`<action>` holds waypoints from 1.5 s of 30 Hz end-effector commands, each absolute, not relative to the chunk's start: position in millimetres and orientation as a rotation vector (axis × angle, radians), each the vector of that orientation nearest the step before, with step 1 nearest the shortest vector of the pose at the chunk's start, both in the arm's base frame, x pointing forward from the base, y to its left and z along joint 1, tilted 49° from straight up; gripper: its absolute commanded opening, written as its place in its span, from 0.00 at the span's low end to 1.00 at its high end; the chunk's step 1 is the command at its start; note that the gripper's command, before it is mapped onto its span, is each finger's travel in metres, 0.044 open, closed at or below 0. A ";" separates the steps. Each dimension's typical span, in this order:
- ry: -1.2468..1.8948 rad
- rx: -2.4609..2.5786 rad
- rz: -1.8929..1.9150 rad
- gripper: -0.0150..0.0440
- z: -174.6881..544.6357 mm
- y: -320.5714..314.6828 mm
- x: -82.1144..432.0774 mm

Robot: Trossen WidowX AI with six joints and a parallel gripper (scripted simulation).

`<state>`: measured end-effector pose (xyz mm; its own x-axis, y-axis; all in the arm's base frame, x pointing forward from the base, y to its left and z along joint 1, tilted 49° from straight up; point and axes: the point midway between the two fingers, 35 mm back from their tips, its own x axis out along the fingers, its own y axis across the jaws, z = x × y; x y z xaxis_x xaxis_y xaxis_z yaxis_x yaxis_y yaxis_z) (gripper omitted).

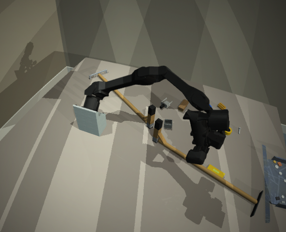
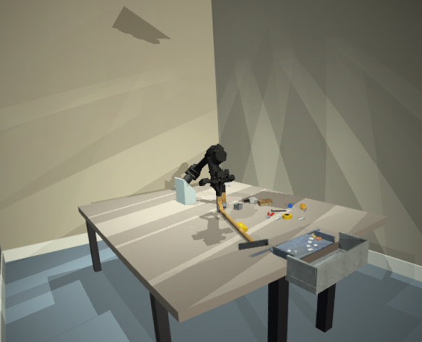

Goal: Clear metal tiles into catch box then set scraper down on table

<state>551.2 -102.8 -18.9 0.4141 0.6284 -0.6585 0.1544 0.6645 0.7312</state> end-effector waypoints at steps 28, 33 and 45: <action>1.134 0.820 0.357 0.25 -73.5 -46.0 560.3; 1.134 0.821 0.357 0.25 -82.2 -36.0 560.2; 1.133 0.824 0.359 0.25 -102.2 -11.9 557.9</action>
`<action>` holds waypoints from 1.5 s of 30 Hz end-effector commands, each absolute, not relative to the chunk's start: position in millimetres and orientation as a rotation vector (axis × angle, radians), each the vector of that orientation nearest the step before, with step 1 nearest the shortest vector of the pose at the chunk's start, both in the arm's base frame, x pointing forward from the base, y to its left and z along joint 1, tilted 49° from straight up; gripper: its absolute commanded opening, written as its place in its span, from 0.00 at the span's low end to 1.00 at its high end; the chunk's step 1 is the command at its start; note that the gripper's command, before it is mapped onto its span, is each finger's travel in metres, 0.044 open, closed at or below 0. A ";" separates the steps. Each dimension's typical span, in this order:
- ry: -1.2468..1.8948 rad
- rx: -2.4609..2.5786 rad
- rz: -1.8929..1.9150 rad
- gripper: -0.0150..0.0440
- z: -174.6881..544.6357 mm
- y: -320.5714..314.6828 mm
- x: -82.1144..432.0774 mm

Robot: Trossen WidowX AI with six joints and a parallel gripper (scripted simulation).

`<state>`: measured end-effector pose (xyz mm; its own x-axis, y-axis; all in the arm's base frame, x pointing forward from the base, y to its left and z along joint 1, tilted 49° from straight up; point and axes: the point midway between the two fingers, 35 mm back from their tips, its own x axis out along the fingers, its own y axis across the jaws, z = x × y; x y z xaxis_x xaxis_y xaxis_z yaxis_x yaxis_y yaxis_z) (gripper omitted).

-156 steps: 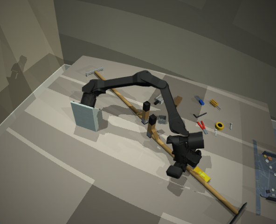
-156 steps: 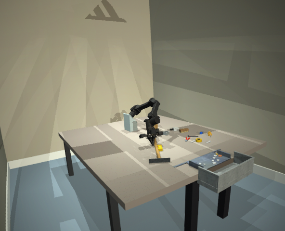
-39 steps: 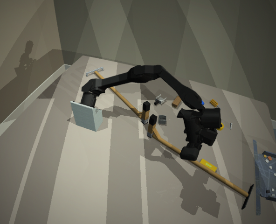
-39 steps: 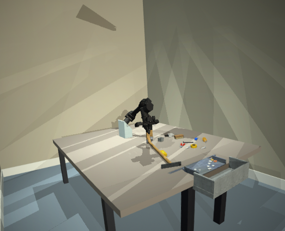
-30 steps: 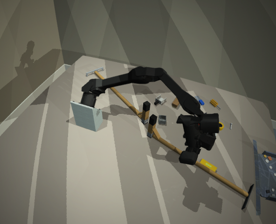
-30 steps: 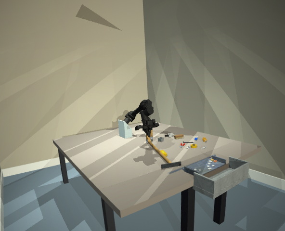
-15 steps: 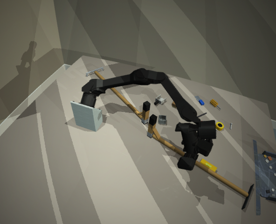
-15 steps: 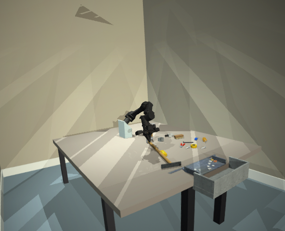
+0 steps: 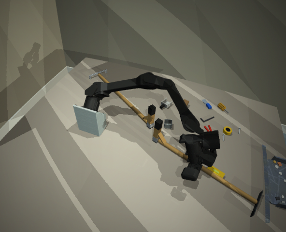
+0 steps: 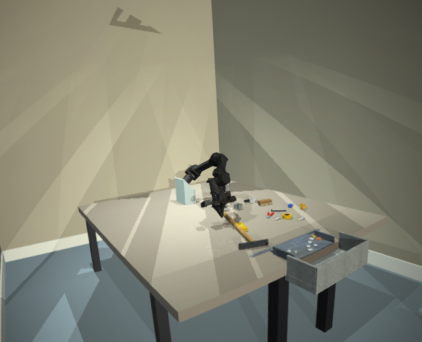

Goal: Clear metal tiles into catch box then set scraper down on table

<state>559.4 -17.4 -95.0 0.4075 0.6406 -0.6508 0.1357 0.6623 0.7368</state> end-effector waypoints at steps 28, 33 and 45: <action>1.132 0.829 0.363 0.25 -116.1 22.7 556.3; 1.132 0.829 0.363 0.25 -112.8 25.7 558.2; 1.132 0.829 0.363 0.25 -104.8 32.9 562.5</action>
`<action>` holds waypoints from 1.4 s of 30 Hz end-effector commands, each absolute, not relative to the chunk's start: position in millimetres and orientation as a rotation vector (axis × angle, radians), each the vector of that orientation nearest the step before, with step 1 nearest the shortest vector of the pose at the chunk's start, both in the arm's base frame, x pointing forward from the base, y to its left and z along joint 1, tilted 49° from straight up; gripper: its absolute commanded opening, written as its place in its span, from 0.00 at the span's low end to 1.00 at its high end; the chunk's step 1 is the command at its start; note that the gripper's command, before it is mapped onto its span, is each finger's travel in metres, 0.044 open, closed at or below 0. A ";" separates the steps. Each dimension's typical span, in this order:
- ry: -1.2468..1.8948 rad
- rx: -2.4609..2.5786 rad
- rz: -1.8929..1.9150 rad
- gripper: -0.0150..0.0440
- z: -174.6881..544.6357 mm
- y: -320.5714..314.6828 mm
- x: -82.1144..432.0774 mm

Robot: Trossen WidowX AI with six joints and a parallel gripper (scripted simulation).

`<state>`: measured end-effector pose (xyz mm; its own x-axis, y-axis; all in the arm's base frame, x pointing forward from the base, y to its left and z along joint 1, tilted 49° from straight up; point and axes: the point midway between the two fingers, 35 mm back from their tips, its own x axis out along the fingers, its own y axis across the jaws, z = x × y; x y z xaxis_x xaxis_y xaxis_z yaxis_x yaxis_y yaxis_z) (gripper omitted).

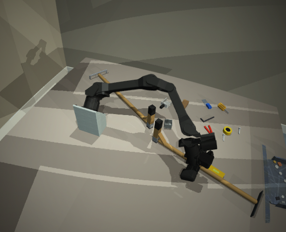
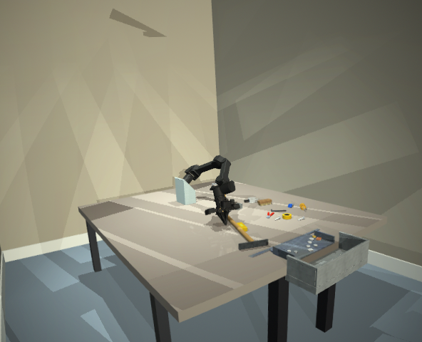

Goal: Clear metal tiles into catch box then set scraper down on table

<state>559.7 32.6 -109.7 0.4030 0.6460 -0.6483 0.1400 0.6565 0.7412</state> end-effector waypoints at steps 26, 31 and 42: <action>1.132 0.829 0.364 0.25 -87.2 49.0 571.1; 1.132 0.829 0.364 0.25 -83.7 52.2 572.6; 1.132 0.830 0.364 0.25 -76.1 59.3 575.7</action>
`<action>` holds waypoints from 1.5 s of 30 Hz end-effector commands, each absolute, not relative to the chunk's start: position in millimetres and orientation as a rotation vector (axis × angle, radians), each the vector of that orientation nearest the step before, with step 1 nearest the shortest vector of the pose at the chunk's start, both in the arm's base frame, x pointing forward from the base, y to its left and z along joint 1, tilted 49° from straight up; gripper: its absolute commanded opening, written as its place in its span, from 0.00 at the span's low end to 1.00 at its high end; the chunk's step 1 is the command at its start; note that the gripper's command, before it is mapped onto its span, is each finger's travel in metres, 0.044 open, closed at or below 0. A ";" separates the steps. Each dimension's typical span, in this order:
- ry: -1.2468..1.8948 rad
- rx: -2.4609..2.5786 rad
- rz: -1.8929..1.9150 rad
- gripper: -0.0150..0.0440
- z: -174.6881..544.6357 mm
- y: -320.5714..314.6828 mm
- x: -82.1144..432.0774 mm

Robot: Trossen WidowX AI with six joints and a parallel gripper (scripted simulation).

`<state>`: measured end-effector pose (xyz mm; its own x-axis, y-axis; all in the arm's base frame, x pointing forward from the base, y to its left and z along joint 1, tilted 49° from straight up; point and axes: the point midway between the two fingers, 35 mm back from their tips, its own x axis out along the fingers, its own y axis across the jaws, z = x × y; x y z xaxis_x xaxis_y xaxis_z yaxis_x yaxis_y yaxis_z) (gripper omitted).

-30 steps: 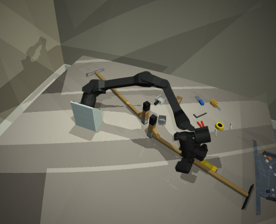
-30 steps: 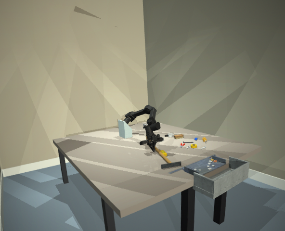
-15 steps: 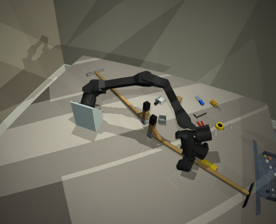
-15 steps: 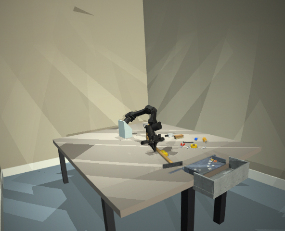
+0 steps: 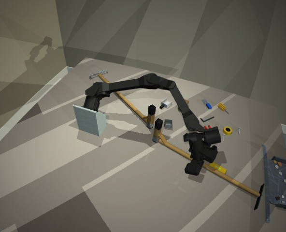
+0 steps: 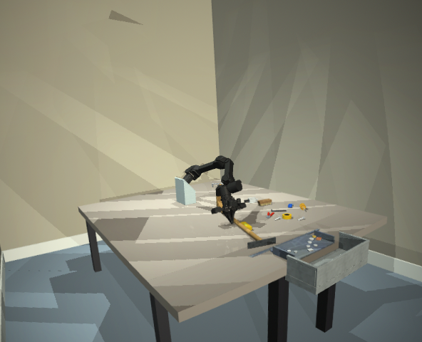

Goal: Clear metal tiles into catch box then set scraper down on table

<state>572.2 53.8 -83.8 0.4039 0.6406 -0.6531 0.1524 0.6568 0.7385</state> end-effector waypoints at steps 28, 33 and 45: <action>1.138 0.834 0.358 0.25 -64.4 70.2 579.7; 1.139 0.832 0.357 0.25 -53.8 57.6 580.9; 1.139 0.829 0.355 0.25 -23.2 22.5 580.7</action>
